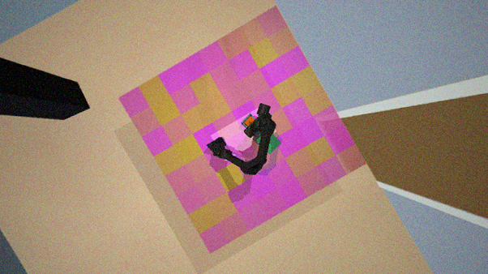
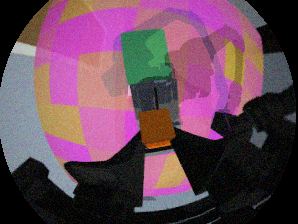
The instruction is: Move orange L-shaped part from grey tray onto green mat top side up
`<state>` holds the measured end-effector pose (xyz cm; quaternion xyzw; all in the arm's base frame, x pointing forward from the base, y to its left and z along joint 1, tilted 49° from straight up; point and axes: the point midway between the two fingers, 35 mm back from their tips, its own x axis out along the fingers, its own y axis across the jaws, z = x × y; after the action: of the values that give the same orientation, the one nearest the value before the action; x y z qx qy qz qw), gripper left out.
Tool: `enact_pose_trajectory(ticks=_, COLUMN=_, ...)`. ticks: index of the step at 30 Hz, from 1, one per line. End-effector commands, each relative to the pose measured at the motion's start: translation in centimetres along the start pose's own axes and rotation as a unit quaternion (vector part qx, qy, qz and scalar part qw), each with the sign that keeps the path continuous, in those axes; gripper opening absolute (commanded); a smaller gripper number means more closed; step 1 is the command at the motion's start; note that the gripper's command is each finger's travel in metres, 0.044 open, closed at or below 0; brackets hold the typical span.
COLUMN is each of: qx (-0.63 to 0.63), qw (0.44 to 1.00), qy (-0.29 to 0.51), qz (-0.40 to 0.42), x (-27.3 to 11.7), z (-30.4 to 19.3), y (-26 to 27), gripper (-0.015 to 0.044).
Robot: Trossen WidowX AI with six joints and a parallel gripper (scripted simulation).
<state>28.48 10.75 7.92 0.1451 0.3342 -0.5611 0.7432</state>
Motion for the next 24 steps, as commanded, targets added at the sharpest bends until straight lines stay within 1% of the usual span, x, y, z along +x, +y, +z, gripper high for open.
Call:
enact_pose_trajectory(ticks=1, qx=0.002, qw=1.000, qy=0.002, qz=0.002, x=-0.8, z=-0.1, y=0.0, gripper=0.0000)
enact_pose_trajectory(ticks=13, qx=0.001, qw=1.000, qy=0.002, qz=0.002, x=-2.7, z=-0.1, y=0.0, gripper=0.0000)
enact_pose_trajectory(ticks=20, qx=0.001, qw=1.000, qy=0.002, qz=0.002, x=-2.8, z=0.0, y=0.0, gripper=0.0000)
enact_pose_trajectory(ticks=24, qx=0.001, qw=1.000, qy=0.002, qz=0.001, x=-2.7, z=1.4, y=-0.1, gripper=0.0000)
